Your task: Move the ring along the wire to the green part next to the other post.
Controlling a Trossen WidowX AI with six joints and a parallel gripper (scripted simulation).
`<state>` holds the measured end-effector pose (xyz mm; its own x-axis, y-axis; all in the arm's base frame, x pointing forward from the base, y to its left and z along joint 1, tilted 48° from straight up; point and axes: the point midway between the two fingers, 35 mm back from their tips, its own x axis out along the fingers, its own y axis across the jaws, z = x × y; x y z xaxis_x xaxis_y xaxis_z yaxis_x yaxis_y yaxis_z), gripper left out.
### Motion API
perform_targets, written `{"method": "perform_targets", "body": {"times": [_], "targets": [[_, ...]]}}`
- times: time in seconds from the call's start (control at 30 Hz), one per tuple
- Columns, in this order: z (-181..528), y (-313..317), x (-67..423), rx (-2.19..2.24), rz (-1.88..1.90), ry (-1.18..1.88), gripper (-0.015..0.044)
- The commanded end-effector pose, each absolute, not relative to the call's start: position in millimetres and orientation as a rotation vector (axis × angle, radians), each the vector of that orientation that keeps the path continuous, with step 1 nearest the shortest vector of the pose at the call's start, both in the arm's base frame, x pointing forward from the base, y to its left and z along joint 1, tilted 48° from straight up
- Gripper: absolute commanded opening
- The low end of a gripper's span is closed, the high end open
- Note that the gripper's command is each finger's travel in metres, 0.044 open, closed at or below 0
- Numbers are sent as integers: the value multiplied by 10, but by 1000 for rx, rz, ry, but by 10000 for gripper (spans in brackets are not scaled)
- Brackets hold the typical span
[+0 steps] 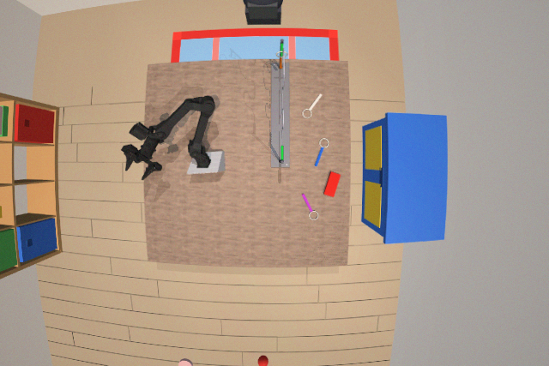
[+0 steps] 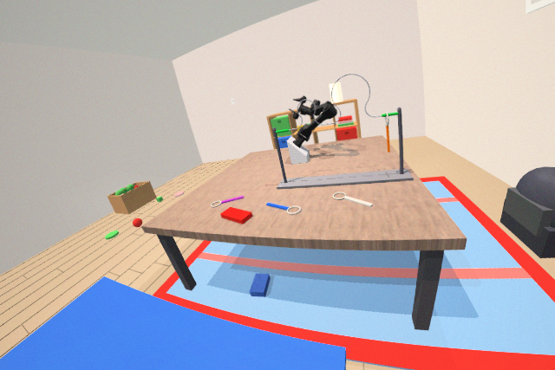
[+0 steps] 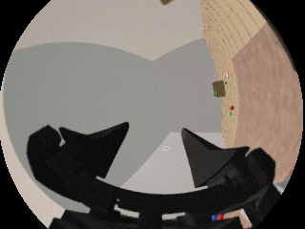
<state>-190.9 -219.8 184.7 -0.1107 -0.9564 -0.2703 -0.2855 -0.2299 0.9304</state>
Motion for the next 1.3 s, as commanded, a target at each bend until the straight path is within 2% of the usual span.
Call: {"method": "perform_targets", "body": {"times": [0.0, 0.27, 0.77, 1.27], "targets": [[1846, -2202, -1904, 1537, -1372, -1394, 374], [1847, -2450, -1662, 1566, -1327, -1285, 164], [2169, -3116, -1046, 1522, -1275, -1020, 160], [2629, -3601, -13, 1432, -1137, -805, 160]]}}
